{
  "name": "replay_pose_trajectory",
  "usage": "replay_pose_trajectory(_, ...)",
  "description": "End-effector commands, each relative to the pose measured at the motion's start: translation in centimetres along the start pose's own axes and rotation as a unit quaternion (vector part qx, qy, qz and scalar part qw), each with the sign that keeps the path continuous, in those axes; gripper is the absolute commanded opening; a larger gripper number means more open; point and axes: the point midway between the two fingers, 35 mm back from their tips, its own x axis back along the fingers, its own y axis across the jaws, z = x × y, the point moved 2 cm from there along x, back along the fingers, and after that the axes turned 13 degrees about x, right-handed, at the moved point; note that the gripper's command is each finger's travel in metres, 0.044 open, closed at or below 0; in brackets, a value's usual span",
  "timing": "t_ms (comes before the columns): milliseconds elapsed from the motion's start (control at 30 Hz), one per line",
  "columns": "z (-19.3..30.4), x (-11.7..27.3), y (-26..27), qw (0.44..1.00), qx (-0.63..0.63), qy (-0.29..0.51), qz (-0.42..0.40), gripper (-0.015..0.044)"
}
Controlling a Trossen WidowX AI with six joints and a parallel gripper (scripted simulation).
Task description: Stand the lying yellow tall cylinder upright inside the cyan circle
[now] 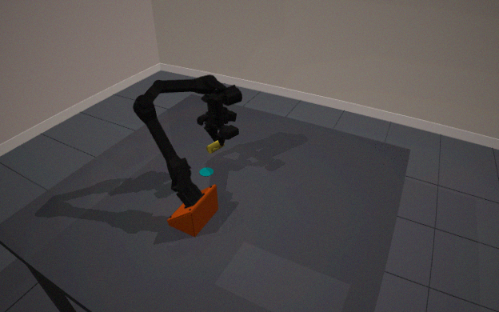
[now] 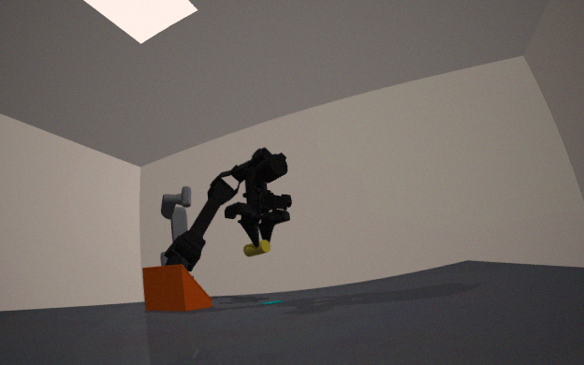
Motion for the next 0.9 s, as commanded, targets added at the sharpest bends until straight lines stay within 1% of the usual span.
replay_pose_trajectory(0, 0.5, -0.1, 1.2, 1.0, -0.01, 0.002, -0.005, 0.0105)
replay_pose_trajectory(500, 2.3, -0.1, 5.6, 0.999, -0.044, 0.007, -0.016, 0.0105)
replay_pose_trajectory(867, 2.7, -0.6, 5.7, 0.999, -0.038, 0.008, 0.004, 0.0105)
